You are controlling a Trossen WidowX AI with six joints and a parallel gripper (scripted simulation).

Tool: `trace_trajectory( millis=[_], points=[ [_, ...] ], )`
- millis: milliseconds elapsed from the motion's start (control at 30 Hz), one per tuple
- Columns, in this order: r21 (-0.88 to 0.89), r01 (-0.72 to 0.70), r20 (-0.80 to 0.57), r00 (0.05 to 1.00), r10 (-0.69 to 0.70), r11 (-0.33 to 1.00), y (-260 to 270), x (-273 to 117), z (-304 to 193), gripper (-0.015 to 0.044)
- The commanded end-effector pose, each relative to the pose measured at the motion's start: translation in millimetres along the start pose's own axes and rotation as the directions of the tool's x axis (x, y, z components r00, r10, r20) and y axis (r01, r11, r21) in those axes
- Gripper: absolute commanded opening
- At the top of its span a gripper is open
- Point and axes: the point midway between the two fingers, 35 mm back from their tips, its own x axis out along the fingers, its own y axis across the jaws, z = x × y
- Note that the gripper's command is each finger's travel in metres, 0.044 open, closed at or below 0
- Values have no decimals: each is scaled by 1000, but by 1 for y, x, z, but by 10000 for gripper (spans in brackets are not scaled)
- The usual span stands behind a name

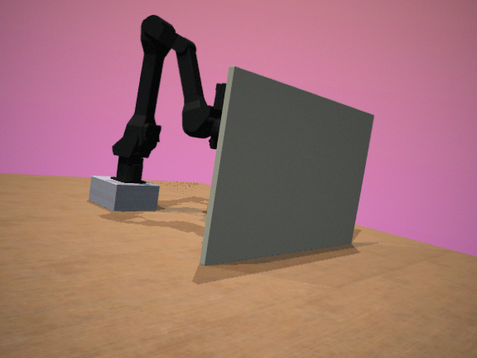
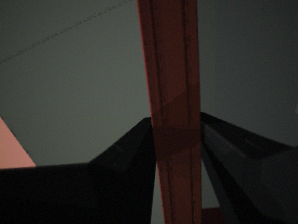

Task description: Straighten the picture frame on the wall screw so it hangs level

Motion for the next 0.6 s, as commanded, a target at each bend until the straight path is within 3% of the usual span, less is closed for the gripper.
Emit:
trace_trajectory(
  millis=[0,567],
  points=[
    [5,-24,4,1000,24,1000,8,0,0,0],
    [5,-24,4,1000,24,1000,10,0,0,0]
  ],
)
